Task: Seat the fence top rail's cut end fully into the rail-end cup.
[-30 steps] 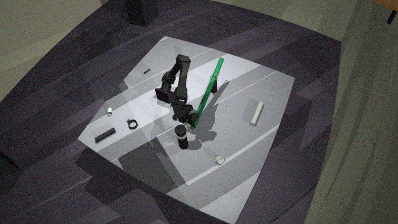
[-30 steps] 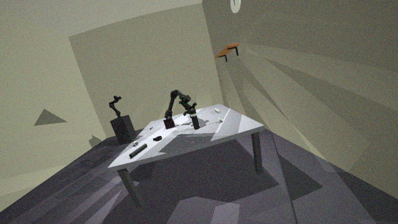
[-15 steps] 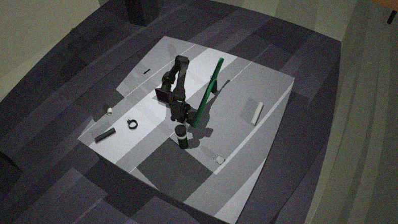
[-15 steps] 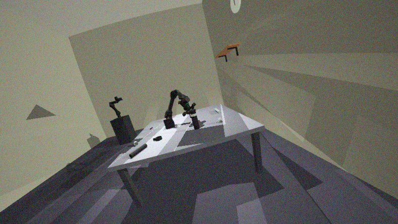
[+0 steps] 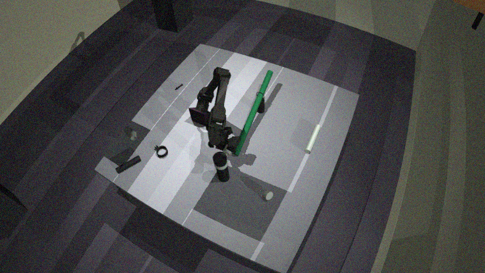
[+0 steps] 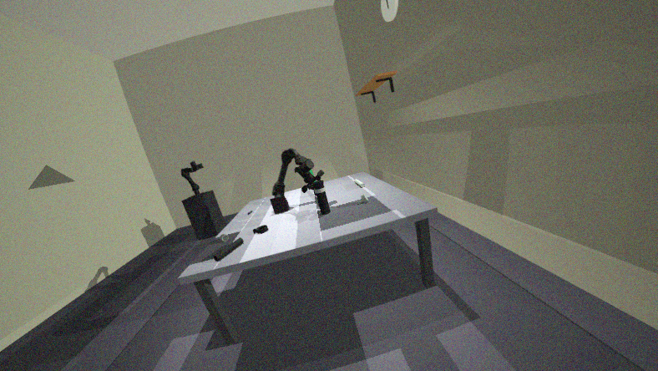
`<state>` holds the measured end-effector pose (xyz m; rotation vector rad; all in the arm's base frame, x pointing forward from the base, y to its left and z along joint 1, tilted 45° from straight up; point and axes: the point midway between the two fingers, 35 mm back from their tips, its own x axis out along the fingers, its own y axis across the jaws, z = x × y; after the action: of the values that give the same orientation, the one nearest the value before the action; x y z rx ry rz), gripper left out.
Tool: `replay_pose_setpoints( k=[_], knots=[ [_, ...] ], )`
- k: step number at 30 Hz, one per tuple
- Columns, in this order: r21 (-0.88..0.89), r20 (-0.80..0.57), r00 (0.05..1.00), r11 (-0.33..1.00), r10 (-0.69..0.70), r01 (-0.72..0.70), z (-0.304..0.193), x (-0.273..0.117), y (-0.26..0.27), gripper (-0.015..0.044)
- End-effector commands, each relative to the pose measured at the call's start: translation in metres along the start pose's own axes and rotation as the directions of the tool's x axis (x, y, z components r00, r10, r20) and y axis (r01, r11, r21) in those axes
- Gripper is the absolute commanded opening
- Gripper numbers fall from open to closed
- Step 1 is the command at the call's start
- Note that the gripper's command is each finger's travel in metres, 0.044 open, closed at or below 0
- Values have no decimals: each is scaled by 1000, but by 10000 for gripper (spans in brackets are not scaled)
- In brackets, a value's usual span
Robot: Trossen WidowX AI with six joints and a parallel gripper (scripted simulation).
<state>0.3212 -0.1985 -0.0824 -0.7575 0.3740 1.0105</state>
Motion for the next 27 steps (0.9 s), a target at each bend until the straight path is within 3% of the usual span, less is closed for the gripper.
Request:
replay_pose_setpoints(
  k=[1,11,27],
  knots=[
    [1,-5,1000,1000,-1,1,0,1,-2,0],
    [2,-1,1000,1000,0,0,0,0,0,0],
    [-7,3,1000,1000,0,0,15,-14,-8,420]
  ],
)
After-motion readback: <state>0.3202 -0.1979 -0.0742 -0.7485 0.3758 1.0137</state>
